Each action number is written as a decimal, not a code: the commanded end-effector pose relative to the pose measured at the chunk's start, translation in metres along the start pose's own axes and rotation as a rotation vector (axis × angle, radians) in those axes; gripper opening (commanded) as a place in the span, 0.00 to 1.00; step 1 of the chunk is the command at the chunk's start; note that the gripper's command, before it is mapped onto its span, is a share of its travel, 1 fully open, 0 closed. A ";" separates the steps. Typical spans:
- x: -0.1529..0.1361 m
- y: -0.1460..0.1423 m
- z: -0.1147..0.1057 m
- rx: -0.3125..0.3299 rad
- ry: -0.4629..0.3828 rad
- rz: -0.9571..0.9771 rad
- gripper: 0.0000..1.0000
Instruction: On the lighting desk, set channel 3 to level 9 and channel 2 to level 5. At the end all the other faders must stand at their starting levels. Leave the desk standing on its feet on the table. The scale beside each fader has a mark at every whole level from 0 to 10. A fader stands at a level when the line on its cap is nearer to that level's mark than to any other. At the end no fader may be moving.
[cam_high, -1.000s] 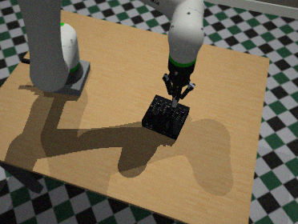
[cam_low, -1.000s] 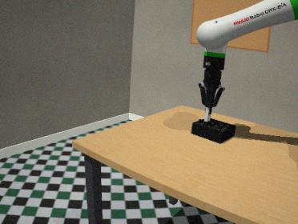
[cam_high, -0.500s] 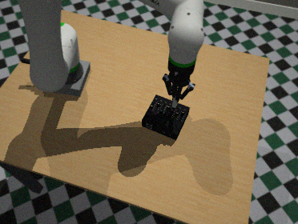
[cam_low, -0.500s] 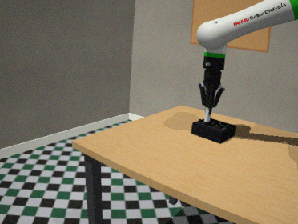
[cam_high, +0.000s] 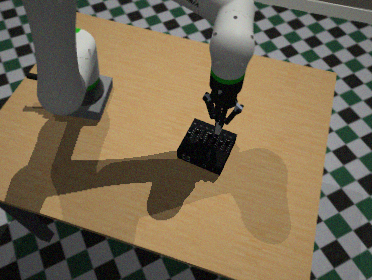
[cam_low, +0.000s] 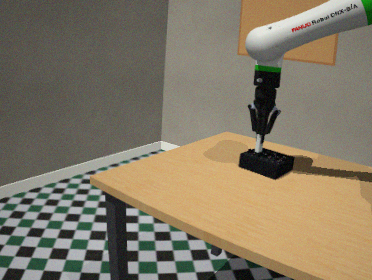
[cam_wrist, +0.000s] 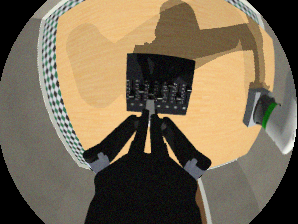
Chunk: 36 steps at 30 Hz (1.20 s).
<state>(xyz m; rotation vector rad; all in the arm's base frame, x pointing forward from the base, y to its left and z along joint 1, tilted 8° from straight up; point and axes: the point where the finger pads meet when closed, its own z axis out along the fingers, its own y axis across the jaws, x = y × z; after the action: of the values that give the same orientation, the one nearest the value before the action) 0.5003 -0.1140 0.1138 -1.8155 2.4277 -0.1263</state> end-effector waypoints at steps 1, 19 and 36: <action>0.000 0.000 0.000 0.000 0.000 0.000 0.00; 0.000 0.000 0.000 0.000 0.000 0.000 0.00; 0.000 0.000 0.007 0.000 0.000 0.000 0.00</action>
<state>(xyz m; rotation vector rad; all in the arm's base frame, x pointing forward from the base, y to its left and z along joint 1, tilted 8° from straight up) 0.5012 -0.1140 0.1071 -1.8155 2.4277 -0.1263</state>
